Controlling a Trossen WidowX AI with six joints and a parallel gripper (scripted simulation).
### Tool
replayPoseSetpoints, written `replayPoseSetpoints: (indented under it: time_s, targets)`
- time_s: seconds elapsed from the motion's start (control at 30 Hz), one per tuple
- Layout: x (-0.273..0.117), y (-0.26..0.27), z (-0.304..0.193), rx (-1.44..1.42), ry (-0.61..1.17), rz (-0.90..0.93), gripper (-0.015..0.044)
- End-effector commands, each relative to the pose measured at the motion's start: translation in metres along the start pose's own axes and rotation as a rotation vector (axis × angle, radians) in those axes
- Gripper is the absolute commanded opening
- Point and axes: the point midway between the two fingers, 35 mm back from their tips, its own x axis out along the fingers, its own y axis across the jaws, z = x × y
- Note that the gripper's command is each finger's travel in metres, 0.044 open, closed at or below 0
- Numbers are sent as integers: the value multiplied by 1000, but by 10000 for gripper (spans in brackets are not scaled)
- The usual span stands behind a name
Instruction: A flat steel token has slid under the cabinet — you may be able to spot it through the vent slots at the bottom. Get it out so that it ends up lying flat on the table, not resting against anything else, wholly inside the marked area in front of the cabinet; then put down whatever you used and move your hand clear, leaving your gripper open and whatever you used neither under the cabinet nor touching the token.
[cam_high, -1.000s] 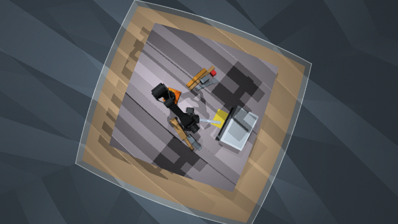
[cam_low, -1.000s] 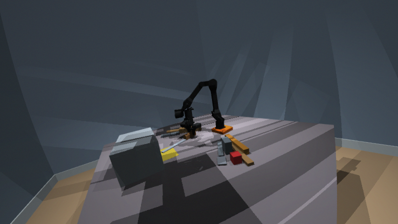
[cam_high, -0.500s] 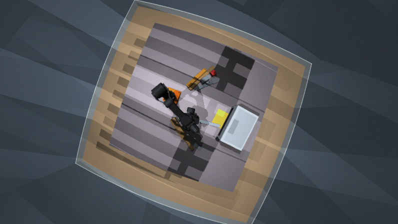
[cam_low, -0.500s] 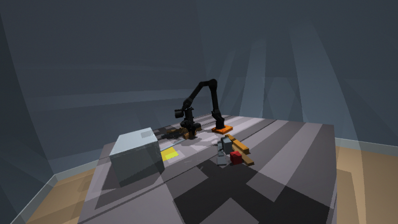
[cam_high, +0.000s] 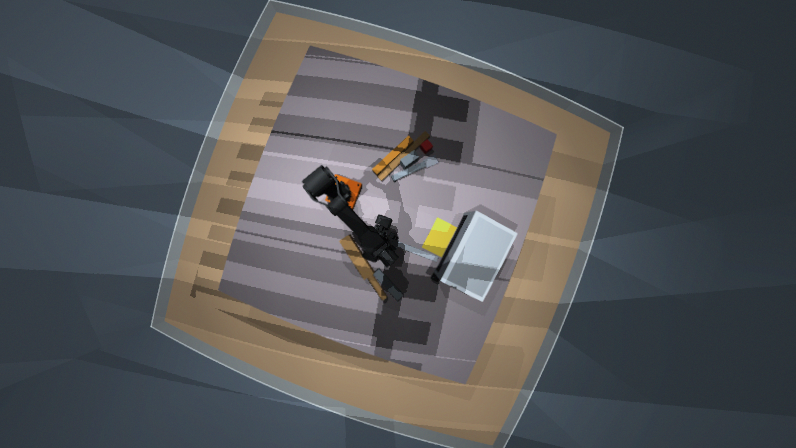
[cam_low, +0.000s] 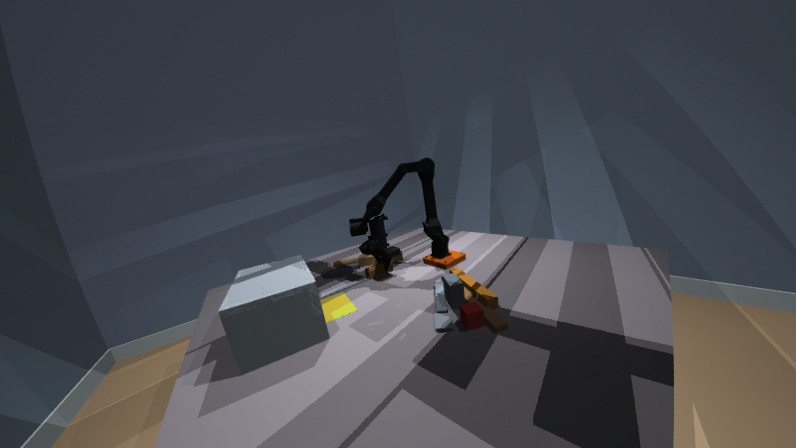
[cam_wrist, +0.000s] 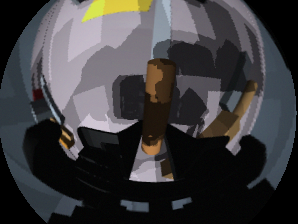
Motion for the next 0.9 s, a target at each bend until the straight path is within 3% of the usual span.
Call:
replayPoseSetpoints:
  time_s: [0.0,0.87]
  targets:
    - [-1,-1,0,39,-2,-4,0]
    - [-1,-1,0,248,-2,-4,0]
